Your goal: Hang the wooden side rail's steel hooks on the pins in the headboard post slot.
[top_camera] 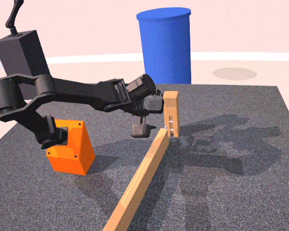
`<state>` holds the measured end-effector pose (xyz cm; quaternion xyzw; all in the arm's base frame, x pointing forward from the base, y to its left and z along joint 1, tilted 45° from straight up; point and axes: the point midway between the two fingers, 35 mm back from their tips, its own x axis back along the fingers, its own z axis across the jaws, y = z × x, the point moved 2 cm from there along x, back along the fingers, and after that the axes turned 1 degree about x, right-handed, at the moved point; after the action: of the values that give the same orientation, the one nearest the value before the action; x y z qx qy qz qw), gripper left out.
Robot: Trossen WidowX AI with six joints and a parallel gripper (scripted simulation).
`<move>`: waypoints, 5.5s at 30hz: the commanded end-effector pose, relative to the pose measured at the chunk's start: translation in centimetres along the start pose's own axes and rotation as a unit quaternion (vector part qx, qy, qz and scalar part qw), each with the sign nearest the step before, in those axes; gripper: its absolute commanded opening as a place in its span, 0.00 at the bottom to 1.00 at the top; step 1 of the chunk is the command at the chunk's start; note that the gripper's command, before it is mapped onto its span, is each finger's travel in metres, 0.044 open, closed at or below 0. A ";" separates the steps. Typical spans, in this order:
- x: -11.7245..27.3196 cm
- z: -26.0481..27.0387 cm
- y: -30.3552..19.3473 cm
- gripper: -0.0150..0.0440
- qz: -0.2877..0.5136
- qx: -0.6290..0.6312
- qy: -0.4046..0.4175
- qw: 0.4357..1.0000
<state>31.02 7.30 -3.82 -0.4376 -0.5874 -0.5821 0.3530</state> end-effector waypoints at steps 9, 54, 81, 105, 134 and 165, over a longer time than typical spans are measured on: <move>0.9 -2.3 0.6 1.00 -0.054 0.525 0.076 0.846; 0.1 -2.5 0.9 1.00 0.060 0.247 0.026 0.967; 1.4 -2.8 2.6 1.00 0.019 -0.472 -0.307 0.826; 2.8 -2.6 4.0 1.00 -0.141 -0.665 -0.357 0.641; -1.0 -6.1 2.4 1.00 -0.142 -0.665 -0.357 0.641; -4.6 -9.3 1.0 1.00 -0.142 -0.665 -0.358 0.641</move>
<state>33.14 -1.92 -6.41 -0.6358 -0.1737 -0.6617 -0.3573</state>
